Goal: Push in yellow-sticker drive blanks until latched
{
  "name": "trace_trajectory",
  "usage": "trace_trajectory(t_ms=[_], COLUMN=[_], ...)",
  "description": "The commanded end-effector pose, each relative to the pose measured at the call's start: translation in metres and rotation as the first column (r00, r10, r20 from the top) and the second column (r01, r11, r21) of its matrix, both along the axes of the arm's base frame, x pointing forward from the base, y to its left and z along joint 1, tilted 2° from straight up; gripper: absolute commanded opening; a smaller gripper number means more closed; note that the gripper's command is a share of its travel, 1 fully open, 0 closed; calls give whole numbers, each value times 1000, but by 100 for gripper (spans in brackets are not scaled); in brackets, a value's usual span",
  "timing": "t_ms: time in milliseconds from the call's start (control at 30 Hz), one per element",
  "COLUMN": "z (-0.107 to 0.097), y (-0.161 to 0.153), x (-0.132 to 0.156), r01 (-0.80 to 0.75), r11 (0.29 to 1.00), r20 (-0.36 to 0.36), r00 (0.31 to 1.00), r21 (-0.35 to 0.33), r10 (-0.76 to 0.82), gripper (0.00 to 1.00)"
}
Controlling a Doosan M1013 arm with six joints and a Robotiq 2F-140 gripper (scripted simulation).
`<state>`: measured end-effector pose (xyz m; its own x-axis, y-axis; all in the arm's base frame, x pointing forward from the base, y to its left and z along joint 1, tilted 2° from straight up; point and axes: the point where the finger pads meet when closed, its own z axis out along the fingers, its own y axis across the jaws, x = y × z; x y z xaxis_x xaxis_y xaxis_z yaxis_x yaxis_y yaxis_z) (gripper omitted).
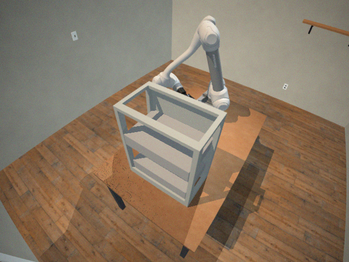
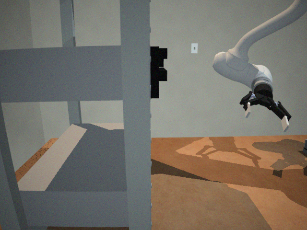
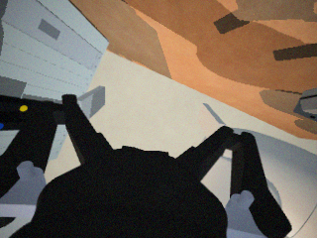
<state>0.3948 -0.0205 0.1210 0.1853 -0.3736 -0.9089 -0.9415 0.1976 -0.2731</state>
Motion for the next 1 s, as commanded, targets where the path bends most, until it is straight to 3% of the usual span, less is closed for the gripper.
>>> trace_trajectory(t_ms=[0, 333, 400, 633, 900, 967], z=[7, 39, 39, 68, 104, 104], y=[9, 35, 35, 48, 57, 57], x=[24, 101, 101, 144, 181, 181], r01=[74, 348, 348, 532, 708, 708], r11=[997, 935, 935, 835, 669, 669], r20=[-37, -182, -182, -307, -471, -471], r00=[997, 926, 926, 825, 681, 681], r21=[7, 72, 72, 140, 226, 226], r10=[-74, -331, -331, -474, -561, -561], gripper=[100, 100, 100, 100, 100, 100])
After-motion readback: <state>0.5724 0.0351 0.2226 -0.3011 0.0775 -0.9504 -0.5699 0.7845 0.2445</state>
